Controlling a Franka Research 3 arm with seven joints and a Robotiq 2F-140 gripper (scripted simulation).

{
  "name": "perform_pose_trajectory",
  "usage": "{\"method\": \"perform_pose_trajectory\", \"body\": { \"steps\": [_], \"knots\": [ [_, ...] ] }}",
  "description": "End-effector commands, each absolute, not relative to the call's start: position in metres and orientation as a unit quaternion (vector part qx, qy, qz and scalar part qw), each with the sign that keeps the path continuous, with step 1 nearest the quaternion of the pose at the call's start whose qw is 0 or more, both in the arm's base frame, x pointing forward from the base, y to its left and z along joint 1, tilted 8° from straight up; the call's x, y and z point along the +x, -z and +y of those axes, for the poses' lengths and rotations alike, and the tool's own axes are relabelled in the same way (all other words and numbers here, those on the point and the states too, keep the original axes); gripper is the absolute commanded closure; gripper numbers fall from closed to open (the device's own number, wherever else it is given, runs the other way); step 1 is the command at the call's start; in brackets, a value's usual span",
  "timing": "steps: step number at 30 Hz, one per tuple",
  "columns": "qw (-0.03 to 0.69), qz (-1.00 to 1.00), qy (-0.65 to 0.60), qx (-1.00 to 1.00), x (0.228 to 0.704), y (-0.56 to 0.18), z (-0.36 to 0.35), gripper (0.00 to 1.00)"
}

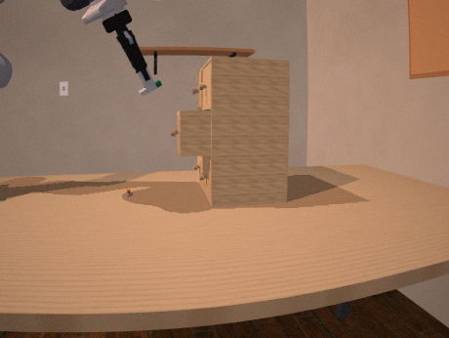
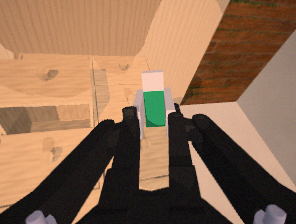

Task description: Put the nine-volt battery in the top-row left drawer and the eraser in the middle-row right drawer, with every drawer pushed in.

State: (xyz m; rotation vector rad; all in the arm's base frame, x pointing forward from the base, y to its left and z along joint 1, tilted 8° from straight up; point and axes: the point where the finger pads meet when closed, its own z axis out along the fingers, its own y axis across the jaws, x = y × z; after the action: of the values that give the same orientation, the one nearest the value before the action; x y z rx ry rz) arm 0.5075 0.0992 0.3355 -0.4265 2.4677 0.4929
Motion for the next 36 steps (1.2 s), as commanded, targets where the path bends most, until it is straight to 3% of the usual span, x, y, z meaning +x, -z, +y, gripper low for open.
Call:
{"method": "perform_pose_trajectory", "body": {
  "steps": [1, 2, 32, 36],
  "knots": [
    [0.294, 0.924, -0.183, -0.165, 0.508, -0.336, 0.098, 0.89],
    [0.326, 0.911, -0.189, -0.168, 0.511, -0.342, 0.102, 0.89],
    [0.357, 0.898, -0.192, -0.169, 0.514, -0.348, 0.102, 0.89],
    [0.459, 0.857, -0.179, -0.152, 0.517, -0.361, 0.087, 0.89]
  ]
}}
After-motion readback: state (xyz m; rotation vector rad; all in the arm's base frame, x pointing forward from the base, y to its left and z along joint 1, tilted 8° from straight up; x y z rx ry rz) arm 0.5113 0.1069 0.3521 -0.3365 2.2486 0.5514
